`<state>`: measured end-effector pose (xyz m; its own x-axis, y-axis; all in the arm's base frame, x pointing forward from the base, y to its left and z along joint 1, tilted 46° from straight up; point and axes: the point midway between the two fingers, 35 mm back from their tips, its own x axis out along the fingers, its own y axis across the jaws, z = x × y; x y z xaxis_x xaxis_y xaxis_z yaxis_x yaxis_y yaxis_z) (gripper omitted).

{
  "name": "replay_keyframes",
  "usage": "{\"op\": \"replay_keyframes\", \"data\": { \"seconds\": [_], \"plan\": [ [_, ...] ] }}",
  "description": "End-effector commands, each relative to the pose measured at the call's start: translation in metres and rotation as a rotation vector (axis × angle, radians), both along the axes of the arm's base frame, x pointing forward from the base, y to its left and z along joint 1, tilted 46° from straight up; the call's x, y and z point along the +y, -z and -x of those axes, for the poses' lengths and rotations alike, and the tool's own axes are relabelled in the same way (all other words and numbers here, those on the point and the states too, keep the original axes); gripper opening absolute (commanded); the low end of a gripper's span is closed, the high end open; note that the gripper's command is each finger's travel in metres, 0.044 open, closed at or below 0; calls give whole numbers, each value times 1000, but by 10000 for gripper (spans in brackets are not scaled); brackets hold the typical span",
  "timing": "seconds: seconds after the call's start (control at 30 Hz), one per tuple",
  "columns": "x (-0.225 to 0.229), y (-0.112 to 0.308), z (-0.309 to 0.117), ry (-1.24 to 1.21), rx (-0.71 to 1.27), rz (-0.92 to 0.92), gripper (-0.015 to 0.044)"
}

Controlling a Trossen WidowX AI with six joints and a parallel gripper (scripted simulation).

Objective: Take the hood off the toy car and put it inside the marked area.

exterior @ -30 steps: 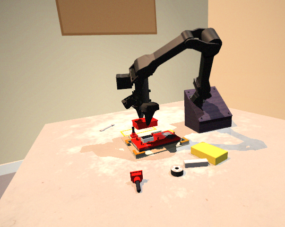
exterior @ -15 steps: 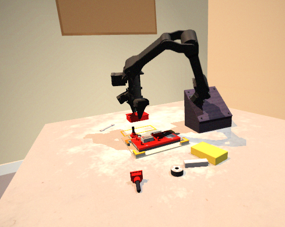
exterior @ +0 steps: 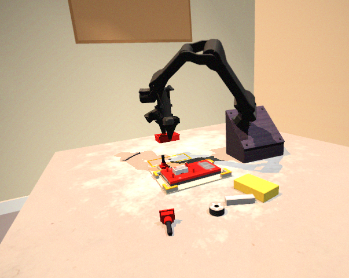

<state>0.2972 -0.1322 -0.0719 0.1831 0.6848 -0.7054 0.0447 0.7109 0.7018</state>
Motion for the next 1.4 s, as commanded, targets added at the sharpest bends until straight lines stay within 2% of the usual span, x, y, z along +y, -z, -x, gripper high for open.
{"op": "replay_keyframes", "data": {
  "seconds": [0.0,1.37],
  "plan": [
    [-5,7,3,-9,-2,1,0],
    [19,34,-5,-8,-2,2,0]
  ]
}}
